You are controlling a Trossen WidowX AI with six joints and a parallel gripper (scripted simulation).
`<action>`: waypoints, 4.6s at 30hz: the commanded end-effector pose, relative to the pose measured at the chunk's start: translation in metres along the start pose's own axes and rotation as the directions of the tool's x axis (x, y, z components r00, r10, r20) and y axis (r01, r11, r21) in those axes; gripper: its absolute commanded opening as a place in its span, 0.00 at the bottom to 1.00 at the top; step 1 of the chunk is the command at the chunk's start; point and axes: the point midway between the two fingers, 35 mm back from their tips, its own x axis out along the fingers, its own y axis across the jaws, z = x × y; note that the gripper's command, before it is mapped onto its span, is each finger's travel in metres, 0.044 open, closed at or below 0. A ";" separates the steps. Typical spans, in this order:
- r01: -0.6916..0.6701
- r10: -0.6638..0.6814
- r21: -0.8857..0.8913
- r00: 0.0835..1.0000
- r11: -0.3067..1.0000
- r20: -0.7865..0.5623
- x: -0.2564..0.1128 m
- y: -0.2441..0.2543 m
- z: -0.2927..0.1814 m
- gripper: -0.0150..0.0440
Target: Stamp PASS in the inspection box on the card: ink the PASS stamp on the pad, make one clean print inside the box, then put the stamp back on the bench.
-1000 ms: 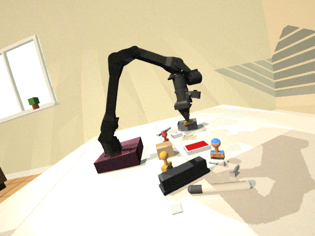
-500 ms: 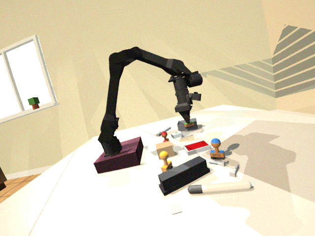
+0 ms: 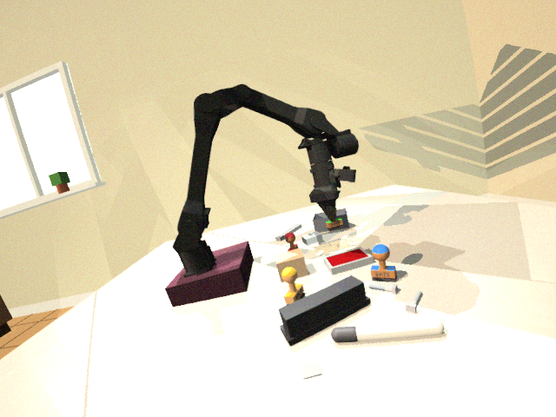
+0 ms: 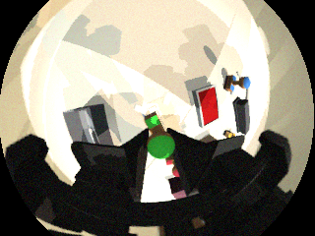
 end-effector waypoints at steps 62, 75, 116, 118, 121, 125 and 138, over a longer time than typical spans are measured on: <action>0.006 -0.006 0.004 1.000 1.000 0.002 0.038 0.000 -0.002 0.25; 0.006 -0.006 0.004 1.000 1.000 0.002 0.040 0.000 -0.002 0.25; 0.006 -0.006 0.004 1.000 1.000 0.002 0.043 0.000 -0.002 0.25; 0.006 -0.006 0.004 1.000 1.000 0.002 0.043 0.000 -0.002 0.25; 0.006 -0.006 0.004 1.000 1.000 0.002 0.044 0.000 -0.002 0.25; 0.006 -0.006 0.004 1.000 1.000 0.002 0.044 0.000 -0.002 0.25; 0.006 -0.006 0.004 1.000 1.000 0.002 0.044 0.000 -0.002 0.25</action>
